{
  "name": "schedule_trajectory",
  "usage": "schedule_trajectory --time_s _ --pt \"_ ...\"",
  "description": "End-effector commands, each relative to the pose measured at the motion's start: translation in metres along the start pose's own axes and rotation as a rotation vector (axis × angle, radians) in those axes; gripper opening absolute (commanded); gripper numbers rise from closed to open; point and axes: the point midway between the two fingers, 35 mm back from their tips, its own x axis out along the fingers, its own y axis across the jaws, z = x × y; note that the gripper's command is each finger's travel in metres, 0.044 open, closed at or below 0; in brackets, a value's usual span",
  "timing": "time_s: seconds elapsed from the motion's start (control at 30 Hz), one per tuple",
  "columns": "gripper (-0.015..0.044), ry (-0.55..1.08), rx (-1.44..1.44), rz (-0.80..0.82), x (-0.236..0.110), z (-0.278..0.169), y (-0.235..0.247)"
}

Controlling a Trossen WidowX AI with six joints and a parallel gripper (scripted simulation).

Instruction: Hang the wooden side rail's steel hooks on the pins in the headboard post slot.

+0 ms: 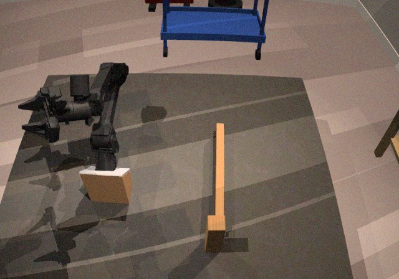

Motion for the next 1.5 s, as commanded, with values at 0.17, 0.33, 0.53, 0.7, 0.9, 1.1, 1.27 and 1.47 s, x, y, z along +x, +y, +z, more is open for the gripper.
schedule_trajectory --time_s 0.17,0.33,0.53,0.7,0.9,1.1,1.27,1.47 --pt "0.044 -0.233 -0.636 0.46 -0.038 0.022 0.122" --pt "0.044 -0.427 -0.939 0.673 -0.079 0.022 0.18" --pt "0.044 -0.772 -1.347 0.916 -0.142 0.004 0.242" --pt "0.044 -1.153 -1.639 1.086 -0.205 -0.022 0.279" --pt "0.044 -1.764 -1.891 1.224 -0.285 -0.066 0.302" --pt "0.044 -2.49 -1.886 1.255 -0.36 -0.117 0.299" --pt "0.044 -3.096 -1.62 1.181 -0.412 -0.157 0.281" --pt "0.044 -3.17 -1.566 1.164 -0.418 -0.162 0.278"
